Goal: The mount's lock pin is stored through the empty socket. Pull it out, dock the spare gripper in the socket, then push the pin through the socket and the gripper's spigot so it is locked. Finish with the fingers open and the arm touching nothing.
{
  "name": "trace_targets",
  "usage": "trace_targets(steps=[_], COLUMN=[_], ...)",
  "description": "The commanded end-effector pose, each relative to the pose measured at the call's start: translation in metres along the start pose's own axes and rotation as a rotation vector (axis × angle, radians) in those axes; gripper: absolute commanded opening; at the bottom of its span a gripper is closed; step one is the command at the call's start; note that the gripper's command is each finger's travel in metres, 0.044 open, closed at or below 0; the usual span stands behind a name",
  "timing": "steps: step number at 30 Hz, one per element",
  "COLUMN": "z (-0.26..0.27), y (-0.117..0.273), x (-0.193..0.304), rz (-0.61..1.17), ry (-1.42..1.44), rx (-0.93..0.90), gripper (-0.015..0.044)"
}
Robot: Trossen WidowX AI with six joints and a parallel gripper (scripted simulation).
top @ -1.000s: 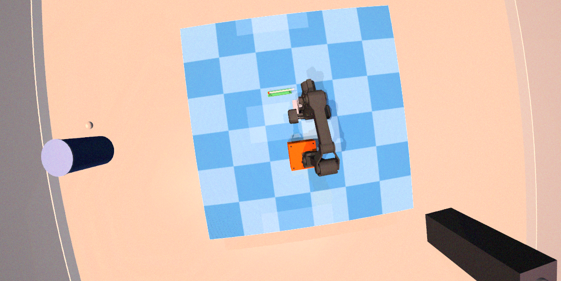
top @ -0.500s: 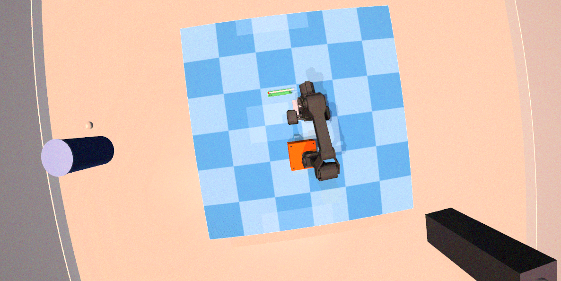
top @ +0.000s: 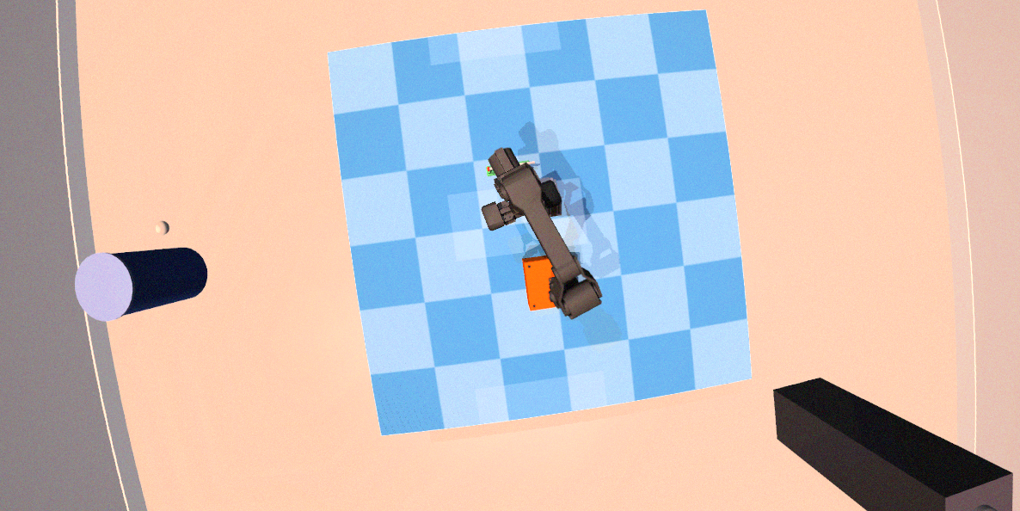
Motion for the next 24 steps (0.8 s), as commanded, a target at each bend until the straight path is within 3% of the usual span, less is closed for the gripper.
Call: trace_targets(steps=[1,12,24], z=[-0.001,-0.007,-0.004], y=[-0.007,-0.039,-0.04], x=[-0.036,-0.146,-0.15], rz=[-0.034,-0.002,-0.001], ry=[0.298,1.277,1.3], rx=[0.068,0.341,0.344], gripper=[0.018,0.018,0.018])
Point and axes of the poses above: the point midway between the two fingers, 35 mm back from their tips, its own y axis back along the fingers, its own z axis across the jaws, x = y × z, the point moved 2 cm from there along y, back along the fingers, and after that the axes turned 9 degrees about -y, right-handed, at the moved point
